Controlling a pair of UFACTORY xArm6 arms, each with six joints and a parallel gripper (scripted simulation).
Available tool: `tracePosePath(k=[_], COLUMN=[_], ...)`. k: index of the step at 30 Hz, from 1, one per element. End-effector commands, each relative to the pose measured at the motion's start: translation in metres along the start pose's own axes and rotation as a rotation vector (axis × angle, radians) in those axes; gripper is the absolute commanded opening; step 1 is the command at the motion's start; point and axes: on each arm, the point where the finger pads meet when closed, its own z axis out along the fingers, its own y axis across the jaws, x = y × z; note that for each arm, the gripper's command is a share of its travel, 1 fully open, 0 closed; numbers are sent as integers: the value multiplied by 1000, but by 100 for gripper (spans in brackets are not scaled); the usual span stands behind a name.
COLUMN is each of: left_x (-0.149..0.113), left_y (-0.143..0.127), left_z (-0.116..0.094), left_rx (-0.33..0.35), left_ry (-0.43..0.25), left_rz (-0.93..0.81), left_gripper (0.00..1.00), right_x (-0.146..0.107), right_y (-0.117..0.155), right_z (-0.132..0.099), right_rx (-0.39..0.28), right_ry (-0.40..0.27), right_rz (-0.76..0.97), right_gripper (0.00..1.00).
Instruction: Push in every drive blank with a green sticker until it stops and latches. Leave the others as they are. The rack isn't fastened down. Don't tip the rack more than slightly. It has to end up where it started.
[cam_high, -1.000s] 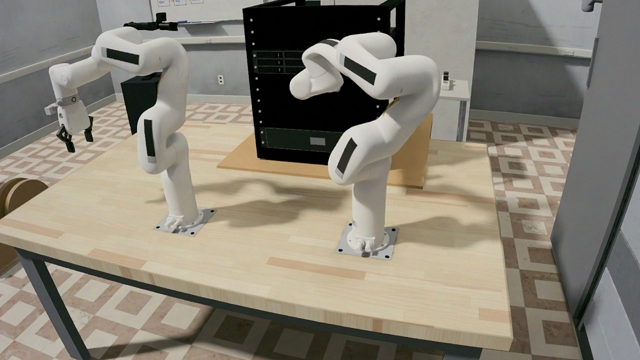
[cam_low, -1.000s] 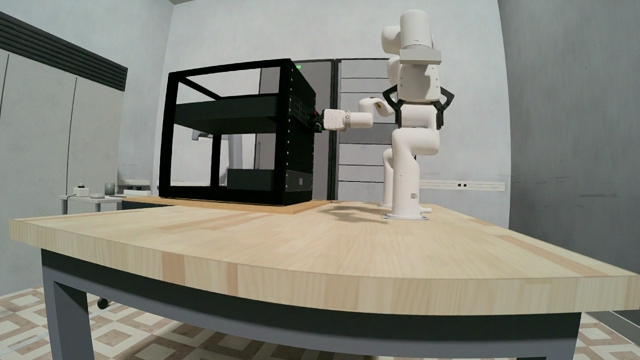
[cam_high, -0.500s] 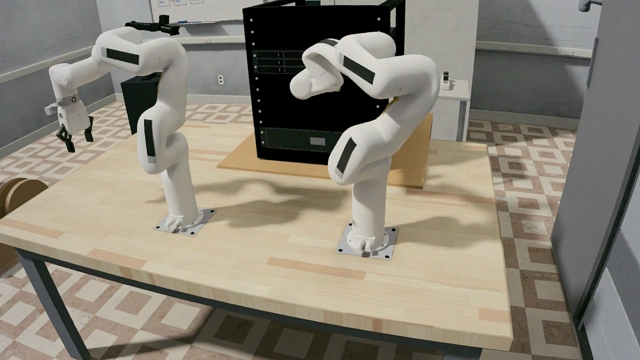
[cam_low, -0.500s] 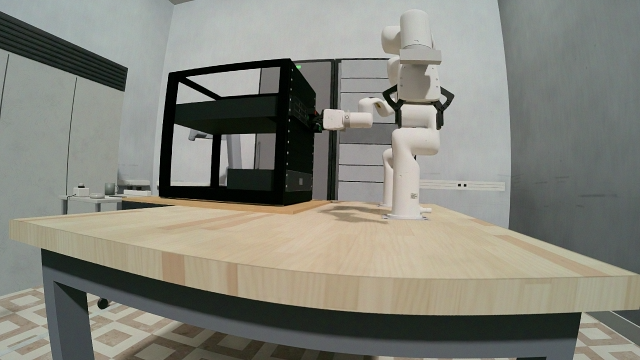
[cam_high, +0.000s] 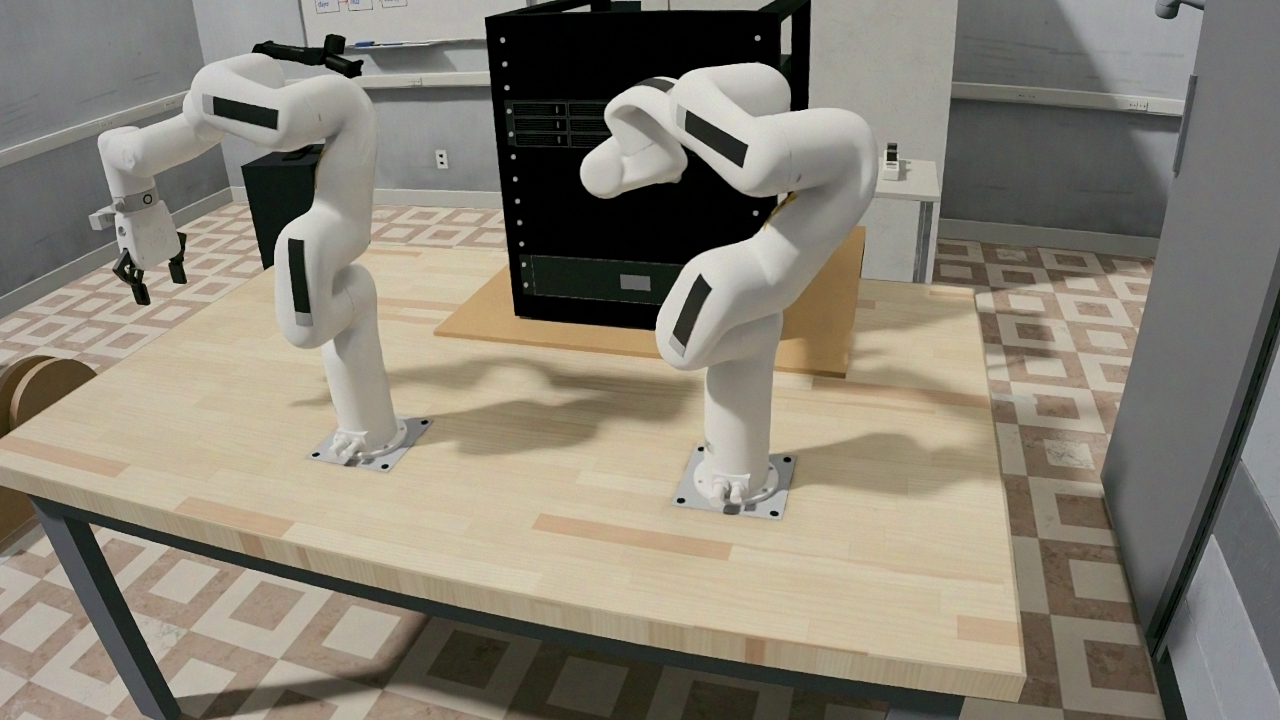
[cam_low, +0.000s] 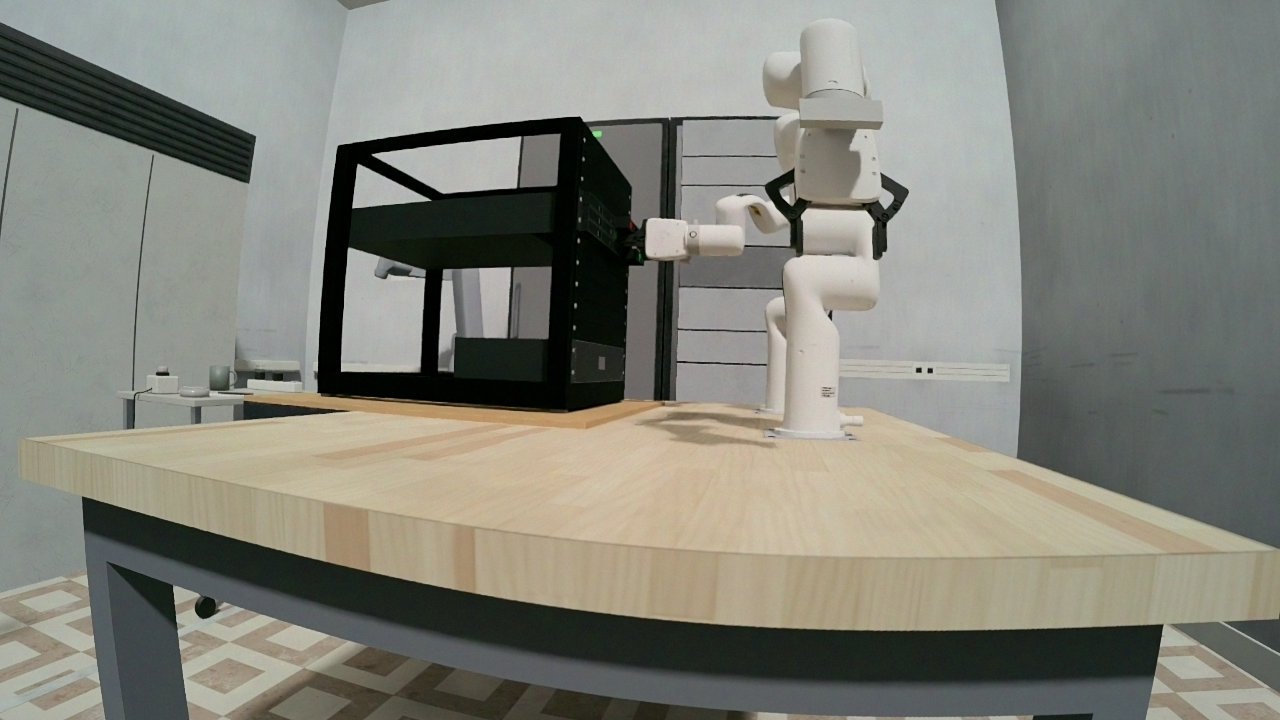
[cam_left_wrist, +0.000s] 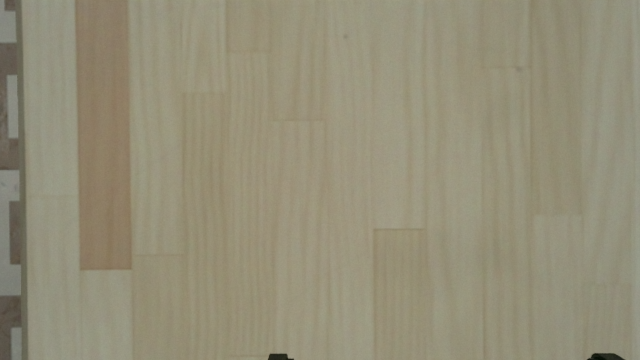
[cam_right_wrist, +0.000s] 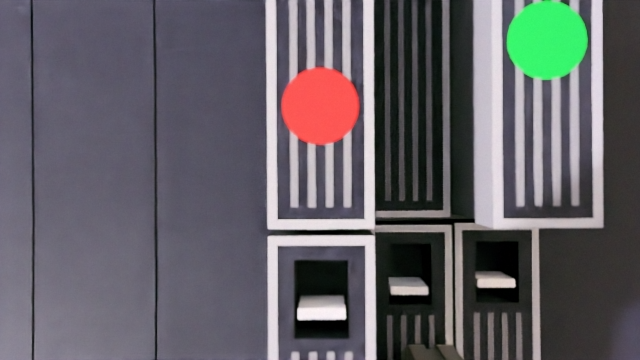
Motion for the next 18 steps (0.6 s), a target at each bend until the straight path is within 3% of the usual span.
tracePosePath(k=[1, 18], left_x=[1, 1], left_y=[0, 0], left_z=[-1, -1], left_rx=[0, 0], left_ry=[4, 4], left_rz=[0, 0], left_gripper=[100, 100], right_x=[0, 0], right_y=[-2, -2], right_z=[2, -3], right_rx=[3, 3], right_ry=[0, 0], right_rz=[3, 3], right_gripper=[0, 0])
